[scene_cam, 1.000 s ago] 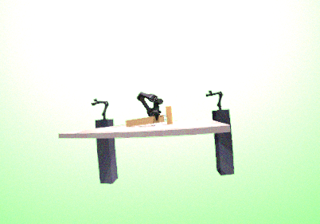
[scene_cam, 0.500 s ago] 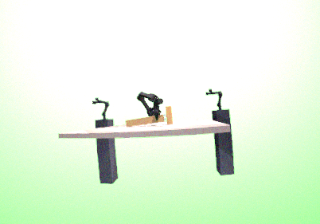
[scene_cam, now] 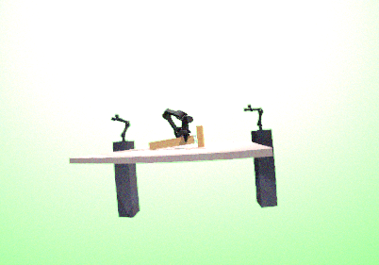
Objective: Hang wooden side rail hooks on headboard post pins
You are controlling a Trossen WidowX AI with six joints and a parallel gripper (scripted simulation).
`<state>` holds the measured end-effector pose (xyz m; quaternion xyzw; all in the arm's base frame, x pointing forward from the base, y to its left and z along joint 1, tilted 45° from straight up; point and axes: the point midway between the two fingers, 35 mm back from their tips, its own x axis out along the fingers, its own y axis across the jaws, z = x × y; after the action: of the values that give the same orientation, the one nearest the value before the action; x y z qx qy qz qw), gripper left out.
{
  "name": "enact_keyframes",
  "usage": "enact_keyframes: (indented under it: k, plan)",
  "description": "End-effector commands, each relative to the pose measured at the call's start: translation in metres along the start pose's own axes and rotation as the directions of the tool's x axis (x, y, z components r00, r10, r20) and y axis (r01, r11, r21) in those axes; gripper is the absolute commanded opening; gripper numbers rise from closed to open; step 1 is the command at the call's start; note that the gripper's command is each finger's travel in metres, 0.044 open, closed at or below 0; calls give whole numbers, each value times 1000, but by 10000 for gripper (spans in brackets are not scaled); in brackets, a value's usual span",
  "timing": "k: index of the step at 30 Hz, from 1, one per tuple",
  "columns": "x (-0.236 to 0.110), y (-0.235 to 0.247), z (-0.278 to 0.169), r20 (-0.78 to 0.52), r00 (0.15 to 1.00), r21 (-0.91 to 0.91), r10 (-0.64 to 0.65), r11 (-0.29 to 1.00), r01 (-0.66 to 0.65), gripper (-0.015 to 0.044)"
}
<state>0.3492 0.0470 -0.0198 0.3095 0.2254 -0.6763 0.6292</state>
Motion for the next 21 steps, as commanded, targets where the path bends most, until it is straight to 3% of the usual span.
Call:
enact_keyframes:
  k: [1,21]
  plan:
    - [-7,2,-2,-10,1000,8,13,1000,-13,0]
    - [-6,3,-3,-10,1000,8,13,1000,-13,0]
